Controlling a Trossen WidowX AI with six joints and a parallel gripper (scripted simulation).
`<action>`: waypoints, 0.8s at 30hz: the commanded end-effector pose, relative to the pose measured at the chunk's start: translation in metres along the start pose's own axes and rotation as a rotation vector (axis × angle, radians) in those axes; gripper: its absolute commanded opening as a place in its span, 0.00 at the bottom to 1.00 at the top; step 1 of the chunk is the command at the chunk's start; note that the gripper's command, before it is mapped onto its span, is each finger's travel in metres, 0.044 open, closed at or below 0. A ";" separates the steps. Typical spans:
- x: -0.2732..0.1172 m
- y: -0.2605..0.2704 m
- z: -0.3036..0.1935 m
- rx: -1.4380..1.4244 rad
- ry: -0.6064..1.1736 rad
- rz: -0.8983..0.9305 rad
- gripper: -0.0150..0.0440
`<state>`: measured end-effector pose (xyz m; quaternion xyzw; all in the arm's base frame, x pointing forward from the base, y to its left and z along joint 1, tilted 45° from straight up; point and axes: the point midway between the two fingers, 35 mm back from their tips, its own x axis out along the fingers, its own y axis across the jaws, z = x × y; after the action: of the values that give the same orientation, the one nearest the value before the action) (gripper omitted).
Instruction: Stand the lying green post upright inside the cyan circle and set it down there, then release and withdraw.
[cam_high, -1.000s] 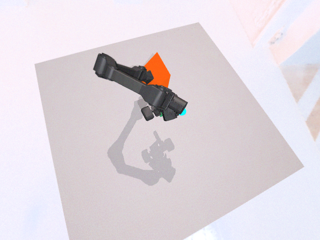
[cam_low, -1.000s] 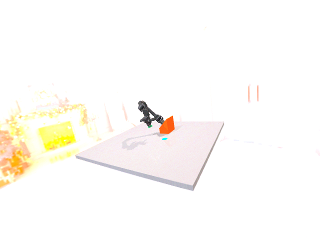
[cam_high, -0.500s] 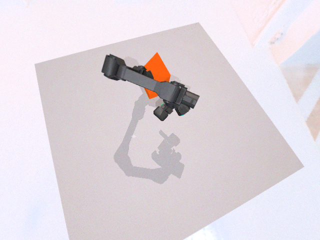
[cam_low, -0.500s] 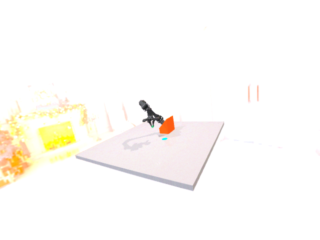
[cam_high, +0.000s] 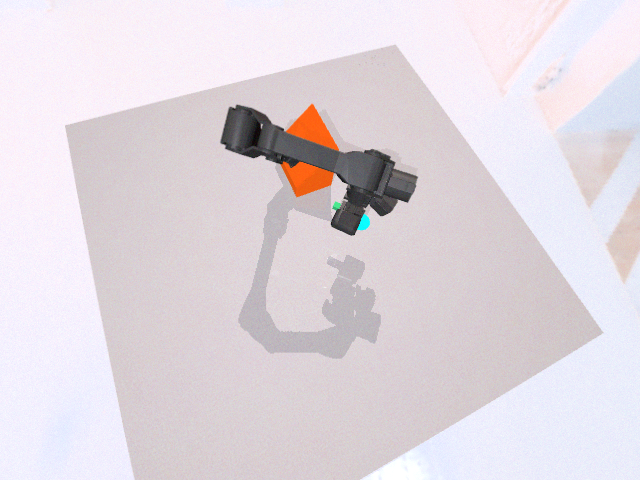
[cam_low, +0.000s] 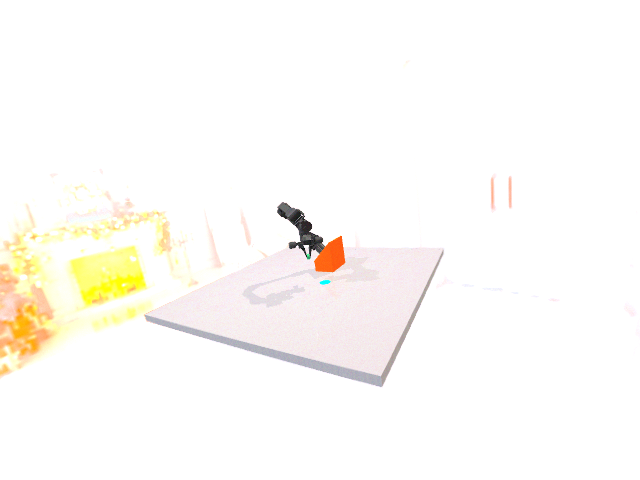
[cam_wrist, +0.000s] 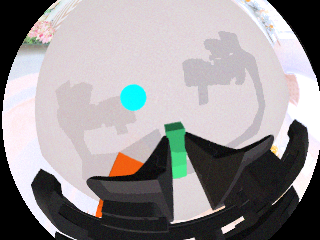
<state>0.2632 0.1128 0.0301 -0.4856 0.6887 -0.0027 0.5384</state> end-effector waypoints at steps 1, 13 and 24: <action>-0.001 0.010 0.007 -0.074 -0.004 0.001 0.29; 0.001 0.047 0.024 -0.326 0.007 -0.008 0.29; 0.004 0.067 0.031 -0.461 0.013 -0.009 0.29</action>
<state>0.2412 0.1597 -0.0211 -0.5989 0.6738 0.1427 0.4085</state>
